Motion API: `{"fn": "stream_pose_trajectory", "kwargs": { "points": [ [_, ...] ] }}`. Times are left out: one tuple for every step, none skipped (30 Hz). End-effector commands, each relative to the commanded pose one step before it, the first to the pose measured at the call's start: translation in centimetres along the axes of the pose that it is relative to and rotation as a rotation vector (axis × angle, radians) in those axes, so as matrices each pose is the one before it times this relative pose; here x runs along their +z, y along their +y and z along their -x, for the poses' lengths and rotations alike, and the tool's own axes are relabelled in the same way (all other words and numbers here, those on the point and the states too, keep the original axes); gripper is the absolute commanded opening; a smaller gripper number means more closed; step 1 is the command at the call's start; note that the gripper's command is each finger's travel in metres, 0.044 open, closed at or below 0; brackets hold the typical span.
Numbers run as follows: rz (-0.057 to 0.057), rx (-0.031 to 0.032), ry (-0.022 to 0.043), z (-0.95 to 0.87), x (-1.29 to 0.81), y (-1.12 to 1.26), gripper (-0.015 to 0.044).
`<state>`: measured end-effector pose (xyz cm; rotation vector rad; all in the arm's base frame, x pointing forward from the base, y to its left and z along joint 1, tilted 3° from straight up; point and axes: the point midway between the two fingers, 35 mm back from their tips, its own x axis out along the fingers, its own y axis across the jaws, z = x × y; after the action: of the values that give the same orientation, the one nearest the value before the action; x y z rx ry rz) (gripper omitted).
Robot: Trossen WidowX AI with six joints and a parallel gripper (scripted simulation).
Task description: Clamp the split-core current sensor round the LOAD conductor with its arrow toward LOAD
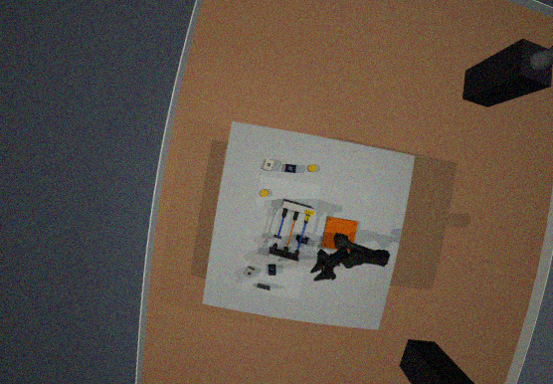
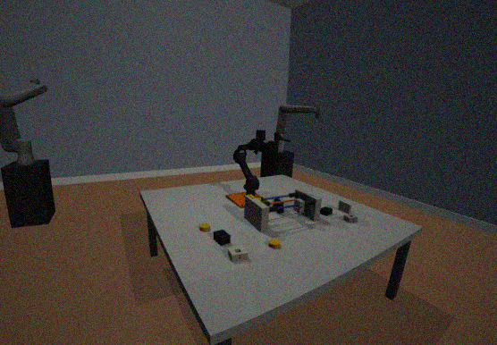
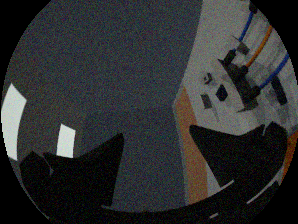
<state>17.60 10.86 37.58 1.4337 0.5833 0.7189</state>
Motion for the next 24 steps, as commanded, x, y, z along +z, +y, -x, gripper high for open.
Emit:
{"fn": "stream_pose_trajectory", "kwargs": {
  "points": [
    [0.0159, -0.00025, -0.00866, -0.068, 0.209, -0.045, 0.0426],
    [0.0478, -0.00163, -0.02595, -0.203, 0.621, -0.148, 0.044],
    [0.0798, -0.00562, -0.04297, -0.34, 1.005, -0.306, 0.044],
    [0.0968, -0.01161, -0.05123, -0.422, 1.154, -0.48, 0.044],
    [0.0969, -0.01676, -0.0498, -0.437, 1.064, -0.6, 0.044],
    [0.097, -0.02173, -0.04784, -0.45, 0.962, -0.705, 0.044],
    [0.0971, -0.02647, -0.0454, -0.46, 0.85, -0.796, 0.044],
    [0.0972, -0.03093, -0.04249, -0.468, 0.73, -0.871, 0.044],
    [0.0973, -0.03507, -0.03915, -0.473, 0.604, -0.93, 0.044],
    [0.0975, -0.03885, -0.03541, -0.475, 0.474, -0.972, 0.044],
    [0.0973, -0.04357, -0.03154, -0.47, 0.348, -1.028, 0.044],
    [0.0976, -0.04617, -0.02697, -0.469, 0.214, -1.03, 0.044],
    [0.0669, -0.0323, -0.01569, -0.325, 0.06, -0.684, 0.044],
    [0.0571, -0.0281, -0.01162, -0.277, 0.003, -0.571, 0.044],
    [0.0569, -0.02853, -0.00992, -0.272, -0.038, -0.557, 0.044],
    [0.0567, -0.02893, -0.00823, -0.268, -0.076, -0.543, 0.044],
    [0.0562, -0.02905, -0.00648, -0.262, -0.112, -0.524, 0.044],
    [0.0569, -0.02972, -0.00486, -0.261, -0.149, -0.514, 0.044],
    [0.0577, -0.03029, -0.00316, -0.259, -0.185, -0.502, 0.044],
    [0.058, -0.03057, -0.00139, -0.255, -0.22, -0.484, 0.044],
    [0.0408, -0.02151, 0.0001, -0.178, -0.176, -0.324, 0.044],
    [0.0245, -0.01289, 0.00048, -0.106, -0.114, -0.188, 0.044],
    [0.0082, -0.0043, 0.00023, -0.035, -0.04, -0.061, 0.044],
    [0.0, 0.0, 0.0, 0.0, 0.0, 0.0, 0.044]
  ]
}}
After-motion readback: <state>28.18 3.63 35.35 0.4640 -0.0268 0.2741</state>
